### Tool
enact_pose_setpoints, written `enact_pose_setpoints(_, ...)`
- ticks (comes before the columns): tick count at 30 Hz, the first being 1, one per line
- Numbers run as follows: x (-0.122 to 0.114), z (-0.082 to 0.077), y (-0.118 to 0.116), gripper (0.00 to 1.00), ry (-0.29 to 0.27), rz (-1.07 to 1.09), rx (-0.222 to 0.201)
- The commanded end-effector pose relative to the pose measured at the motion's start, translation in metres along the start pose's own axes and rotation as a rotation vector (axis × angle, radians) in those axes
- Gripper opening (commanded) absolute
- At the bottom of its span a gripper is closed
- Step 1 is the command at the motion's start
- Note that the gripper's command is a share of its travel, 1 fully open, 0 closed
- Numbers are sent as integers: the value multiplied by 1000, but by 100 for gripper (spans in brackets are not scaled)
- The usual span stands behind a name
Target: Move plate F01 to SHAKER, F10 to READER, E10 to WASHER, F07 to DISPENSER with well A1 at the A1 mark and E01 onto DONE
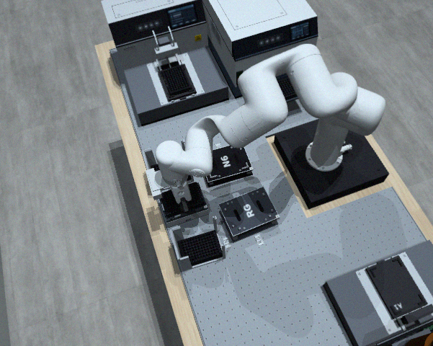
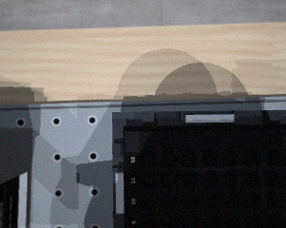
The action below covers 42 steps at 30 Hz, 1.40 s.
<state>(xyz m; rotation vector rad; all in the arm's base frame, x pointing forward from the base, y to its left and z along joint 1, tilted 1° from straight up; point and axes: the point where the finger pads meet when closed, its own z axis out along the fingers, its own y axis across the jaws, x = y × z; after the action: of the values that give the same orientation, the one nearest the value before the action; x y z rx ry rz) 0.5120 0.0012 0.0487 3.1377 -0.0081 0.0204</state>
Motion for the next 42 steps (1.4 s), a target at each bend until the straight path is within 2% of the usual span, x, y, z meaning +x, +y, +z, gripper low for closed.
enact_pose_setpoints(1, 2, -2, 0, 0, 5, 0, 0)
enact_pose_setpoints(42, 2, 8, 0, 0, 5, 0, 0)
